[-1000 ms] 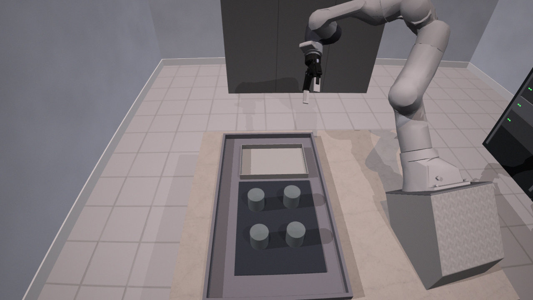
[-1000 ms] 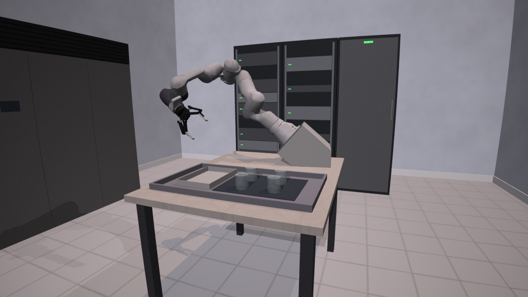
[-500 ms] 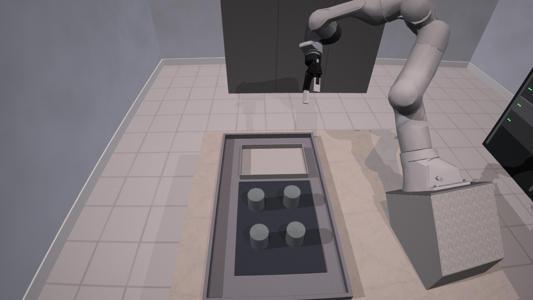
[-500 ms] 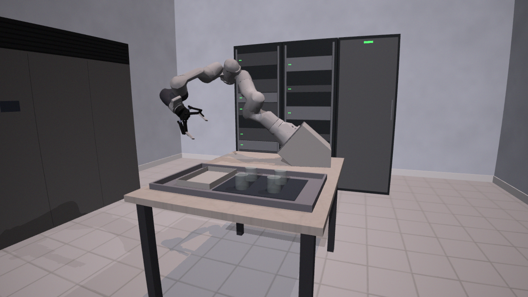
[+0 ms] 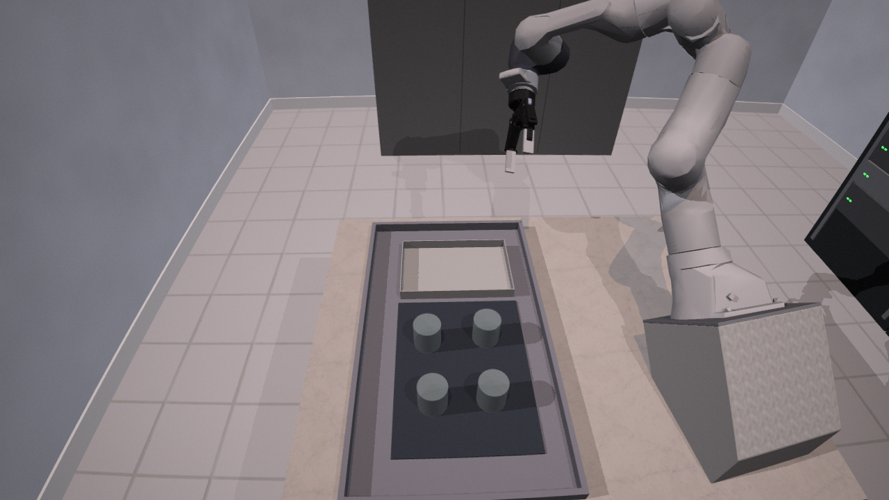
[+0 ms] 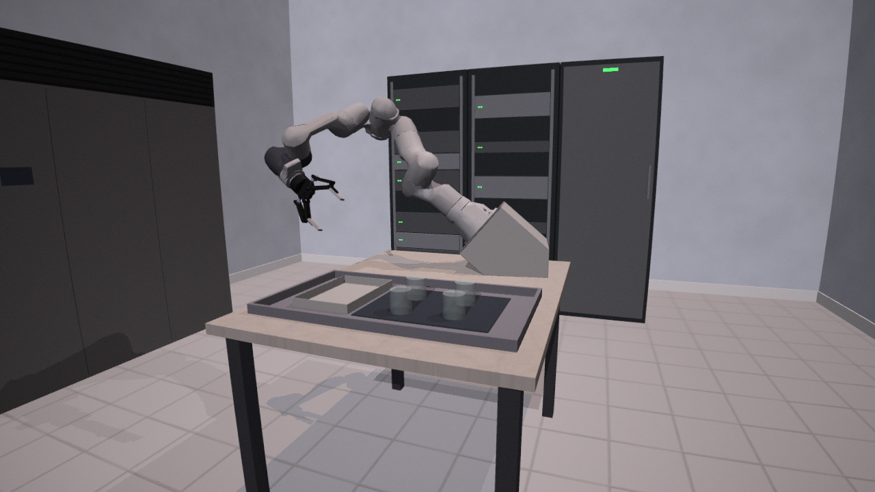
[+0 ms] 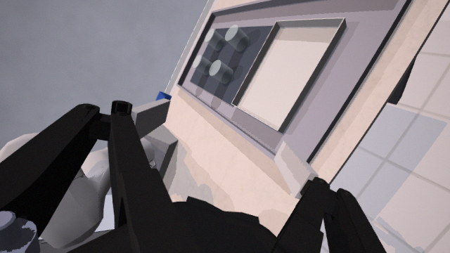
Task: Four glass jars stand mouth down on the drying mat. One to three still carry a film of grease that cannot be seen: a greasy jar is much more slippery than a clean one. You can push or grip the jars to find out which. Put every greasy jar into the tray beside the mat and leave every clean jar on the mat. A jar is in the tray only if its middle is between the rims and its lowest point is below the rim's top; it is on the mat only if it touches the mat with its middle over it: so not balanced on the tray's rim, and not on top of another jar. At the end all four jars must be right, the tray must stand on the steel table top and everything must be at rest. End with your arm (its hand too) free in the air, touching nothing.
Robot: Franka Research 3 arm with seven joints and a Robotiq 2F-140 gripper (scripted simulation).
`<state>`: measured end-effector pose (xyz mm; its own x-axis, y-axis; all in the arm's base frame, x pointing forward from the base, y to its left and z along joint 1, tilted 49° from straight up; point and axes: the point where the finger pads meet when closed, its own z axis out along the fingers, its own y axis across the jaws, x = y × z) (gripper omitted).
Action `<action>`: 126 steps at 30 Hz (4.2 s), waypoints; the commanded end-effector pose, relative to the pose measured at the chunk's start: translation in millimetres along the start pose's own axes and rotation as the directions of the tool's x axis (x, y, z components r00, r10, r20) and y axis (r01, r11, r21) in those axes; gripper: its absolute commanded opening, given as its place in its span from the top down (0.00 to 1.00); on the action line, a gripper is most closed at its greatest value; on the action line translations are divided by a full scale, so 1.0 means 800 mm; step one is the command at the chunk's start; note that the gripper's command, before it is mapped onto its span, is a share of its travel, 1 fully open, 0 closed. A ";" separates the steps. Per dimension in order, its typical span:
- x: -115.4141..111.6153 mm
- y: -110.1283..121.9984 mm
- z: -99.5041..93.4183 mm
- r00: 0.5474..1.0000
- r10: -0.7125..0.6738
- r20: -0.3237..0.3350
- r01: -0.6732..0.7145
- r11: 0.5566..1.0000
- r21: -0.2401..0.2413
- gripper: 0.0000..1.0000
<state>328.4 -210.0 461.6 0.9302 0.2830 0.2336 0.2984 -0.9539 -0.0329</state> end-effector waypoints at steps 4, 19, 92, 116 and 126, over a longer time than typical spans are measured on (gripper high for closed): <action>0.009 0.000 0.002 0.999 0.033 0.009 -0.033 0.999 0.001 0.00; 0.050 -0.005 0.010 0.983 0.175 0.048 -0.175 0.985 -0.005 0.00; 0.263 -0.102 0.093 0.641 0.759 0.115 -0.741 0.651 -0.163 0.00; 0.326 -0.164 0.132 0.458 0.885 0.080 -0.858 0.463 -0.222 0.00; 0.326 -0.164 0.132 0.458 0.885 0.080 -0.858 0.463 -0.222 0.00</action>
<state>555.6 0.1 424.6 0.7524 -0.6587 0.0025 -0.6587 -0.7523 -0.0127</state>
